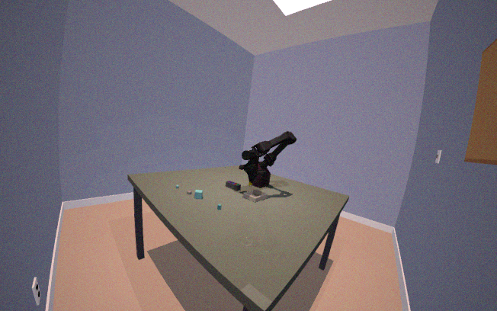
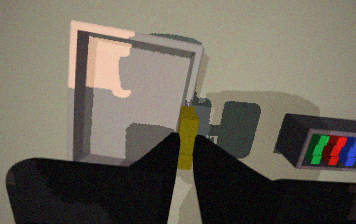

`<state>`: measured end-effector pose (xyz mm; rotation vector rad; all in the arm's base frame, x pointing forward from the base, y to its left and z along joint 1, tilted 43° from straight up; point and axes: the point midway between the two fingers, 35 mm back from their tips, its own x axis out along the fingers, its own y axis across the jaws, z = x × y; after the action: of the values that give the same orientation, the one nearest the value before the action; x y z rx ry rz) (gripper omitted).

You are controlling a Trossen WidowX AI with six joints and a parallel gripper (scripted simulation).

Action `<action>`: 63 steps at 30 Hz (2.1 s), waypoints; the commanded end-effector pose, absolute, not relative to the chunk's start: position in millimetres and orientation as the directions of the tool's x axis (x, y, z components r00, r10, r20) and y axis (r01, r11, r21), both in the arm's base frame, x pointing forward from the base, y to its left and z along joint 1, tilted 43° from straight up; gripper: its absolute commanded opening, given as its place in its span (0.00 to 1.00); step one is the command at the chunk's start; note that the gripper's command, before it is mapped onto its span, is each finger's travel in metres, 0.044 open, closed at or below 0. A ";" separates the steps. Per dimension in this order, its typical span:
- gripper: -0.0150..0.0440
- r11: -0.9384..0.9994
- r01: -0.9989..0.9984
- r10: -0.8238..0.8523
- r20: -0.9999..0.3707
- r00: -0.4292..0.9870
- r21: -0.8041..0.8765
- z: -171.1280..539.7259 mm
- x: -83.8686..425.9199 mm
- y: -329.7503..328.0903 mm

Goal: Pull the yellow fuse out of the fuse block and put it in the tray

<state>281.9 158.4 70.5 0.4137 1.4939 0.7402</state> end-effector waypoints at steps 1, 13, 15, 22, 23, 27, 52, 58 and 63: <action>0.25 0.707 -0.183 0.680 -0.728 -0.091 0.683 90.5 267.0 179.1; 0.25 0.703 -0.183 0.684 -0.724 -0.093 0.688 93.4 261.6 189.6; 0.25 0.703 -0.183 0.684 -0.724 -0.093 0.687 91.0 261.5 191.8; 0.25 0.703 -0.183 0.684 -0.724 -0.093 0.688 82.9 260.6 199.6; 0.25 0.703 -0.183 0.684 -0.723 -0.093 0.688 81.8 260.4 200.7; 0.25 0.702 -0.183 0.684 -0.723 -0.093 0.688 77.2 259.7 205.1; 0.74 0.696 -0.188 0.690 -0.718 -0.089 0.693 72.2 258.8 212.5; 0.81 0.703 -0.183 0.684 -0.724 -0.093 0.688 97.6 261.8 185.8; 0.81 0.703 -0.183 0.684 -0.724 -0.093 0.688 97.6 261.8 185.8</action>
<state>264.5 186.9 95.1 0.4357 1.4922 0.7544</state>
